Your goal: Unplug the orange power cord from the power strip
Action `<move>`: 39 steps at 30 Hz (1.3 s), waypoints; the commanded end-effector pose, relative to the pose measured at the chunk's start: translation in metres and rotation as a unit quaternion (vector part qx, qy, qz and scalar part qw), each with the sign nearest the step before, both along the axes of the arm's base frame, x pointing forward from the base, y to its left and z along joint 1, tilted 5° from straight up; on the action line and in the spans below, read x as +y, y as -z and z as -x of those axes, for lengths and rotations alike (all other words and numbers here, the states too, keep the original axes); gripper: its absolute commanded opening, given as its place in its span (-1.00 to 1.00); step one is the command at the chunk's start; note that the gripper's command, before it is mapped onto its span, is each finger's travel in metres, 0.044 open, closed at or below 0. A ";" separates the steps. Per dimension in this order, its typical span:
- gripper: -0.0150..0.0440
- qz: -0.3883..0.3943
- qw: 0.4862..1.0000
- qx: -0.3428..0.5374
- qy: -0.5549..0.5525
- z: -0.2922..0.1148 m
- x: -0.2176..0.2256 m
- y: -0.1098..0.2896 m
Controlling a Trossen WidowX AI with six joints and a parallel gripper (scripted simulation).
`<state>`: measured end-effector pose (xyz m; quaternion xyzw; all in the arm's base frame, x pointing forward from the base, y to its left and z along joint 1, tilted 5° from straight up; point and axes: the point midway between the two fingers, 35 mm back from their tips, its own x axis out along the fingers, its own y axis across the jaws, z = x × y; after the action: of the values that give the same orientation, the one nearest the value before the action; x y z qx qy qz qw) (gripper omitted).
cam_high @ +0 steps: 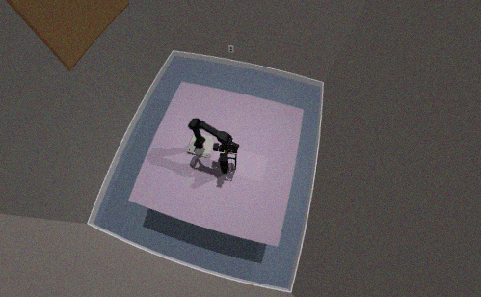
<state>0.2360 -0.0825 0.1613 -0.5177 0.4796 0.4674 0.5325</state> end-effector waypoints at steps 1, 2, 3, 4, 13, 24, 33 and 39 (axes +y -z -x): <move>0.05 -0.001 1.000 -0.001 -0.002 0.000 -0.006 0.000; 0.05 -0.001 1.000 -0.001 -0.002 0.000 -0.006 0.000; 0.05 -0.001 1.000 -0.001 -0.002 0.000 -0.006 0.000; 0.05 -0.001 1.000 -0.001 -0.002 0.000 -0.006 0.000; 0.05 -0.001 1.000 -0.001 -0.002 -0.001 -0.006 0.011; -0.42 0.001 1.000 -0.001 0.001 -0.001 -0.007 0.009; -0.49 0.000 1.000 -0.001 0.000 -0.002 -0.001 0.009; -0.49 0.000 1.000 -0.001 0.000 -0.003 0.009 0.009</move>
<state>0.2374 -0.0880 0.1523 -0.5230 0.4898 0.4583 0.5258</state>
